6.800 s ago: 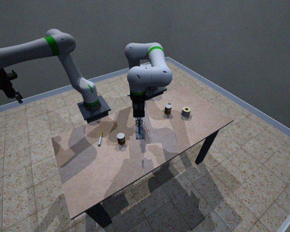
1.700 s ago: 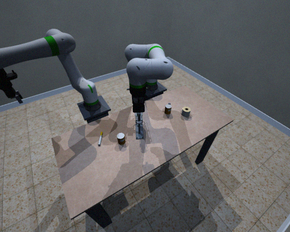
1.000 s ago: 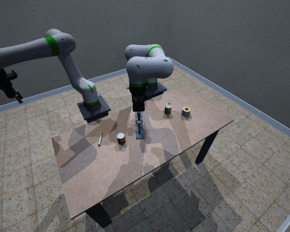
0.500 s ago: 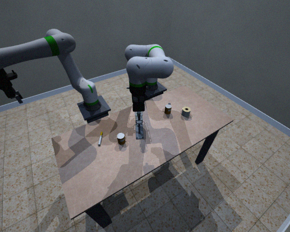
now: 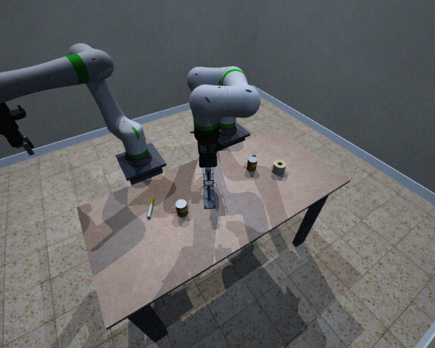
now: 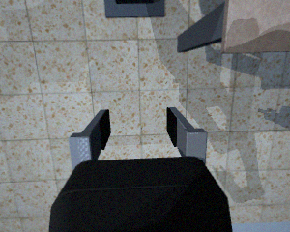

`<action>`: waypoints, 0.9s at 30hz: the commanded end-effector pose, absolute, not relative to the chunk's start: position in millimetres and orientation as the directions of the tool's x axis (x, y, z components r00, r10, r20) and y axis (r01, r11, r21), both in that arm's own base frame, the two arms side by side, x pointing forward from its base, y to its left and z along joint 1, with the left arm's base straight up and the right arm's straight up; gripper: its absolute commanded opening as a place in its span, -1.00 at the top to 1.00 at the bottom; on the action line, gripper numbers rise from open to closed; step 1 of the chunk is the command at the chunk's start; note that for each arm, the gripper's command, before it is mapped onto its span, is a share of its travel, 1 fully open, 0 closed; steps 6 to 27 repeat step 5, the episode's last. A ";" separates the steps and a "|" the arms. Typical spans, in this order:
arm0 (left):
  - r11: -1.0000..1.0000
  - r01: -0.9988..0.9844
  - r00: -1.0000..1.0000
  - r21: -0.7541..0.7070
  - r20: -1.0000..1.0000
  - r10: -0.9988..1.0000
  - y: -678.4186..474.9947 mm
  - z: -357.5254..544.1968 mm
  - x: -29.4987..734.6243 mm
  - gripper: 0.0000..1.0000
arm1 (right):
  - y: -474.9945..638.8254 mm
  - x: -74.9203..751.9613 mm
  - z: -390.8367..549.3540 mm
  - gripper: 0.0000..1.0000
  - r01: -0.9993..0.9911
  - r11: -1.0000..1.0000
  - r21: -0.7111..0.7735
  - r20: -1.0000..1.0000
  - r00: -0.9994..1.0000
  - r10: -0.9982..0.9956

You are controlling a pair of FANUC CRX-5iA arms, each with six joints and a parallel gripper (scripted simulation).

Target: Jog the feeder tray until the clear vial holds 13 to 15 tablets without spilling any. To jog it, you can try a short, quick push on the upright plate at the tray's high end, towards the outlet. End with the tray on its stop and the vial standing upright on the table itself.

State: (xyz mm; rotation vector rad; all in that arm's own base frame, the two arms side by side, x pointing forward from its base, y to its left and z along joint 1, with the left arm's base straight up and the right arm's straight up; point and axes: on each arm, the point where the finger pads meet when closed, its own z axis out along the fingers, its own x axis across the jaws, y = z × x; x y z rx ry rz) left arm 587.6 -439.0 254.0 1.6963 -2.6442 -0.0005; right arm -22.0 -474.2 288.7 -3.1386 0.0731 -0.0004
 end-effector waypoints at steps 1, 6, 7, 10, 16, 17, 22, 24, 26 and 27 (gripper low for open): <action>0.417 -0.909 -0.417 -0.003 0.001 -0.909 -439.3 256.2 587.6 1.00 | -474.5 -22.2 289.7 -1.00 -0.047 -0.999 0.000 0.000 0.999 -0.047; 0.417 -0.909 -0.417 -0.003 0.001 -0.909 -439.3 256.2 587.6 1.00 | -474.5 -22.2 289.7 -1.00 -0.047 -0.999 0.000 0.000 0.999 -0.047; 0.417 -0.909 -0.417 -0.003 0.001 -0.909 -439.3 256.2 587.6 1.00 | -474.5 -22.2 289.7 -1.00 -0.047 -0.999 0.000 0.000 0.999 -0.047; 0.417 -0.909 -0.417 -0.003 0.001 -0.909 -439.3 256.2 587.6 1.00 | -474.5 -22.2 289.7 -1.00 -0.047 -0.999 0.000 0.000 0.999 -0.047; 0.417 -0.909 -0.417 -0.003 0.001 -0.909 -439.3 256.2 587.6 1.00 | -474.5 -22.2 289.7 -1.00 -0.047 -0.999 0.000 0.000 0.999 -0.047; 0.417 -0.909 -0.417 -0.003 0.001 -0.909 -439.3 256.2 587.6 1.00 | -474.5 -22.2 289.7 -1.00 -0.047 -0.999 0.000 0.000 0.999 -0.047; 0.417 -0.909 -0.417 -0.003 0.001 -0.909 -439.3 256.2 587.6 1.00 | -474.5 -22.2 289.7 -1.00 -0.047 -0.999 0.000 0.000 0.999 -0.047; 0.417 -0.909 -0.417 -0.003 0.001 -0.909 -439.3 256.2 587.6 1.00 | -474.5 -22.2 289.7 -1.00 -0.047 -0.999 0.000 0.000 0.999 -0.047; 0.417 -0.909 -0.417 -0.003 0.001 -0.909 -439.3 256.2 587.6 1.00 | -474.5 -22.2 289.7 -1.00 -0.047 -0.999 0.000 0.000 0.999 -0.047; 0.417 -0.909 -0.417 -0.003 0.001 -0.909 -439.3 256.2 587.6 1.00 | -474.5 -22.2 289.7 -1.00 -0.047 -0.999 0.000 0.000 0.999 -0.047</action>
